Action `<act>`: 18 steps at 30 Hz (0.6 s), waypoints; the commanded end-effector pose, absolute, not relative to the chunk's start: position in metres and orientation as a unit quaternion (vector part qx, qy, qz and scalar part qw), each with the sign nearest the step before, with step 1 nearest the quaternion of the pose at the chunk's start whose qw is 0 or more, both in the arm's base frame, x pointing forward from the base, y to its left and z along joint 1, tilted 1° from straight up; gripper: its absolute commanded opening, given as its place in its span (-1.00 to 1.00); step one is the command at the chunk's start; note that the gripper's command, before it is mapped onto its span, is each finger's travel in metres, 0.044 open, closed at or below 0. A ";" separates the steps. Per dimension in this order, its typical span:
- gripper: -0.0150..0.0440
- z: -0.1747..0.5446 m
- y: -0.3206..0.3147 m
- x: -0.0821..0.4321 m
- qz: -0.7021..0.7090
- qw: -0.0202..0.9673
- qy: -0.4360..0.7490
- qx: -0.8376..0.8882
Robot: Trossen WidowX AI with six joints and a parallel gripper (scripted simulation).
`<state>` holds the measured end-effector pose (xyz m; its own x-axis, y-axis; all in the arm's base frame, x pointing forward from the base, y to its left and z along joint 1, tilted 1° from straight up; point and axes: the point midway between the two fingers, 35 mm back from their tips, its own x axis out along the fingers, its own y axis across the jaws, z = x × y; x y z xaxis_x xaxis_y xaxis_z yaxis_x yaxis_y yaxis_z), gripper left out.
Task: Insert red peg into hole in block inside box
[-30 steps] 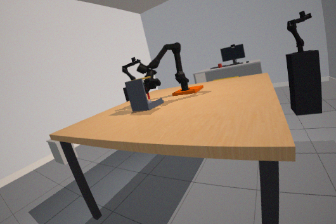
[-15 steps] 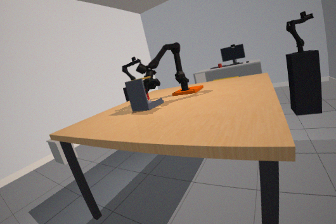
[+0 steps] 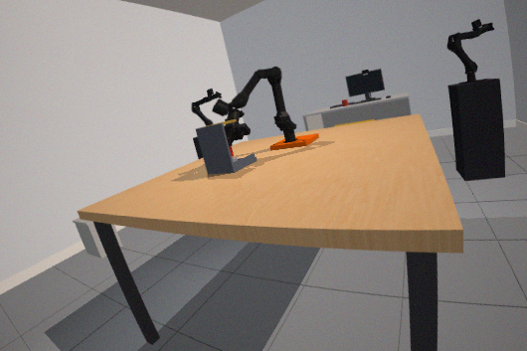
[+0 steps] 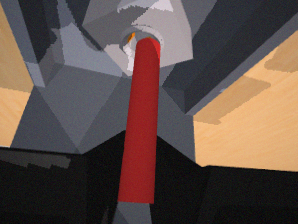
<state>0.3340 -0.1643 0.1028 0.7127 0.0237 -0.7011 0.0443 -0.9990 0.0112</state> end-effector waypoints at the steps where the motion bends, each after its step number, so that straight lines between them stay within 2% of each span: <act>1: -0.49 0.105 -0.166 0.337 -0.376 0.014 0.016 0.926; 18: -0.49 0.105 -0.169 0.344 -0.376 0.014 0.016 0.926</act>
